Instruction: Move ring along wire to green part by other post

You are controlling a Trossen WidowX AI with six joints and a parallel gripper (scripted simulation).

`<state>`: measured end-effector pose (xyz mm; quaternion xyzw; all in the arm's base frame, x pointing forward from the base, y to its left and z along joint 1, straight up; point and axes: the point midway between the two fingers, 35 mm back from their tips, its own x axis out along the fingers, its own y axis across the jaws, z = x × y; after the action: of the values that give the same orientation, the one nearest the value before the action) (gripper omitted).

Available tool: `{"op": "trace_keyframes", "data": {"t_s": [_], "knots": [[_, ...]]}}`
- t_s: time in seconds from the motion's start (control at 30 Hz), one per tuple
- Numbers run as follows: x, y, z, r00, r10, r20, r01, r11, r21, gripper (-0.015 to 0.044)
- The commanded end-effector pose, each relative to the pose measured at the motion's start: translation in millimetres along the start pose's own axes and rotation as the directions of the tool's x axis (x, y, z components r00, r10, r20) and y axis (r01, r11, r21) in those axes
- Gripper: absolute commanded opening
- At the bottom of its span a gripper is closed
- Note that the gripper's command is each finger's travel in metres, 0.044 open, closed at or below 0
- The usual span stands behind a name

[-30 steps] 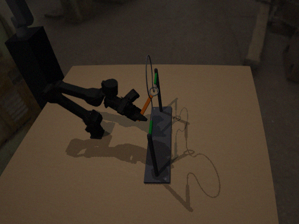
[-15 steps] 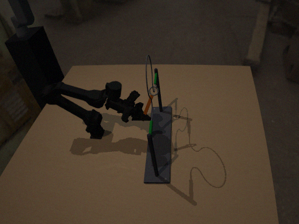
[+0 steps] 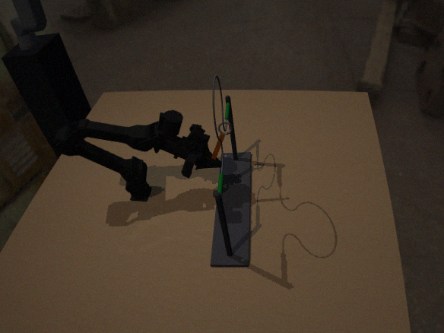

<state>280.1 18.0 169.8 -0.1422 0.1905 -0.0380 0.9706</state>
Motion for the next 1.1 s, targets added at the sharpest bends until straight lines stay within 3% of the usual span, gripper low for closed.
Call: {"op": "trace_keyframes", "data": {"t_s": [0.0,0.47,1.07], "knots": [[0,11,-1,1.0,0.025,-0.017,-0.024,0.998,0.055,-0.015],[-6,39,3,0.996,0.09,-0.026,-0.084,0.978,0.189,-0.015],[-11,61,8,0.994,0.108,-0.026,-0.099,0.969,0.226,-0.015]]}}
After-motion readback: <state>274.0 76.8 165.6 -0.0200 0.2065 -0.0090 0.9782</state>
